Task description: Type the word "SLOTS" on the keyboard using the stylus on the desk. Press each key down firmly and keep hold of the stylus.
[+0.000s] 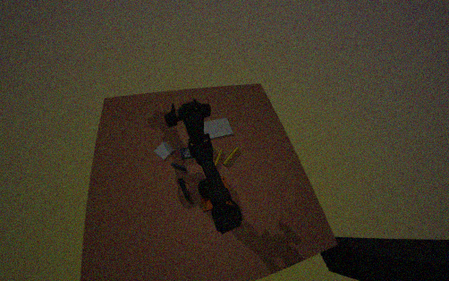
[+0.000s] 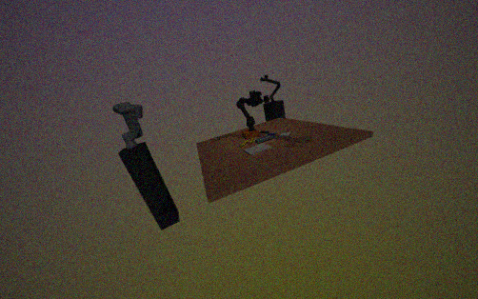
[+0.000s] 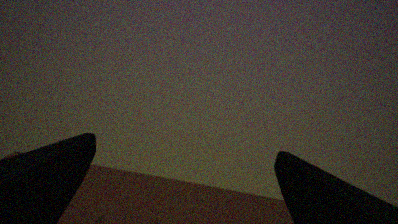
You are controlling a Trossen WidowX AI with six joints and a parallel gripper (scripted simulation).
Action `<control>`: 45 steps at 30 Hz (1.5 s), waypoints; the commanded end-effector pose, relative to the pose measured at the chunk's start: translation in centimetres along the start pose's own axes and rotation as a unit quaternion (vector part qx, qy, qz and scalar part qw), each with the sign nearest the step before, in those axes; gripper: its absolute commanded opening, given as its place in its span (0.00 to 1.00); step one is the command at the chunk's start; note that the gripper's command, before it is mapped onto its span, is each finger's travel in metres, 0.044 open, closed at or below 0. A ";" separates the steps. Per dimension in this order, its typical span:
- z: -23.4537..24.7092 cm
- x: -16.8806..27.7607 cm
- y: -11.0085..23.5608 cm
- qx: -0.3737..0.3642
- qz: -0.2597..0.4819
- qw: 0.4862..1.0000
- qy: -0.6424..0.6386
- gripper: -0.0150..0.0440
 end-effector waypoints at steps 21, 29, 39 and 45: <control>5.1 26.0 0.2 0.015 0.673 0.737 -0.060 0.25; 5.3 27.2 1.3 0.025 0.712 0.700 -0.055 0.25; 0.8 27.4 1.8 0.026 0.712 0.700 -0.054 0.25; -1.0 27.4 2.2 0.027 0.712 0.700 -0.053 0.25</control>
Point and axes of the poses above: the point midway between the two fingers, 35 mm back from their tips, its own y axis back along the fingers, its own z axis across the jaws, x = y × z, the point moved 3 cm from there along y, back along the fingers, and after that the axes turned 2 degrees about y, right-handed, at the moved point
